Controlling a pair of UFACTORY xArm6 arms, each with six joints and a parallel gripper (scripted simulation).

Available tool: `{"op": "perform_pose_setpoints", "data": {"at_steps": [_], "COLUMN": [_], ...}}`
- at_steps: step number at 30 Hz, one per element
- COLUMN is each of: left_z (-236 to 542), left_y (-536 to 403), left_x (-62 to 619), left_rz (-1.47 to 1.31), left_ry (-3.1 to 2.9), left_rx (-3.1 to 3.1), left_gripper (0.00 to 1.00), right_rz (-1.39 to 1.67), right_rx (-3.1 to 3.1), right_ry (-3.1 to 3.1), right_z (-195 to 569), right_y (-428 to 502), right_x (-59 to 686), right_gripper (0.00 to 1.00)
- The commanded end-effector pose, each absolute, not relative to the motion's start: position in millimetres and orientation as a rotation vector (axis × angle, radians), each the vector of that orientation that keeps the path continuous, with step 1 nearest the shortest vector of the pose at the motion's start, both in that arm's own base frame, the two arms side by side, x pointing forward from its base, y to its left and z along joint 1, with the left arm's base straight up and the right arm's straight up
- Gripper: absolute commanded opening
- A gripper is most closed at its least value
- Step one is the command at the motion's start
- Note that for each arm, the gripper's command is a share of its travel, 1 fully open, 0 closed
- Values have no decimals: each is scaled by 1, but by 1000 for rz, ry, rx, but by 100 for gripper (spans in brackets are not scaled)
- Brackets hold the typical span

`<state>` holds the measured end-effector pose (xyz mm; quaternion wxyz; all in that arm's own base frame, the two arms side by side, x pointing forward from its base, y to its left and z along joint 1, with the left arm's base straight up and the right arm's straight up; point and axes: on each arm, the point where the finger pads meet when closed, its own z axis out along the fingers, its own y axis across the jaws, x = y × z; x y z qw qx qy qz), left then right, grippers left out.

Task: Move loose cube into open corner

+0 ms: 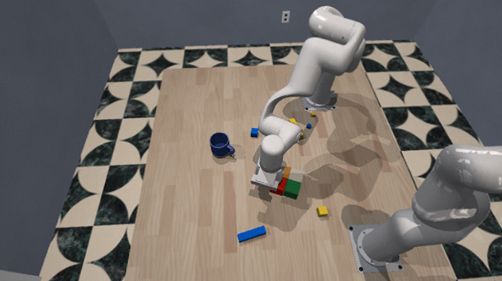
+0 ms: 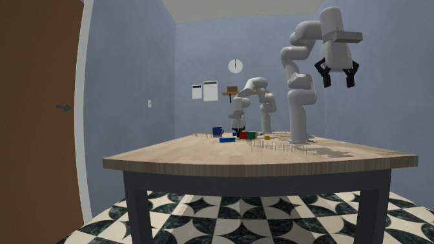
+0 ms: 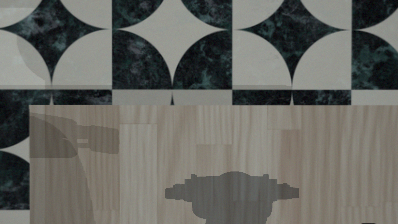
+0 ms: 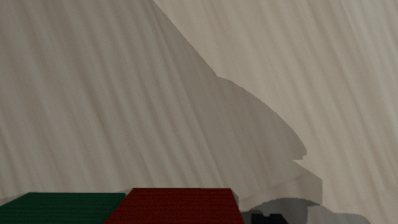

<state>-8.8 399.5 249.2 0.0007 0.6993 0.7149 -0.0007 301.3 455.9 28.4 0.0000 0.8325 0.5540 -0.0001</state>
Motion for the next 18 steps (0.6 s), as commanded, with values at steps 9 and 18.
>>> {"op": "perform_pose_setpoints", "data": {"at_steps": [9, 18], "left_z": [250, 250], "left_y": [400, 400], "left_x": [-9, -9], "left_rz": [0, 0], "left_ry": [2246, 2246], "left_rx": [2197, 2197], "left_gripper": [100, 100], "right_rz": [3, 3], "right_rx": [2616, 2616], "right_ry": [1741, 1741], "right_z": [29, 29], "right_y": [457, 457], "right_x": [301, 300], "right_gripper": [0, 0]}}
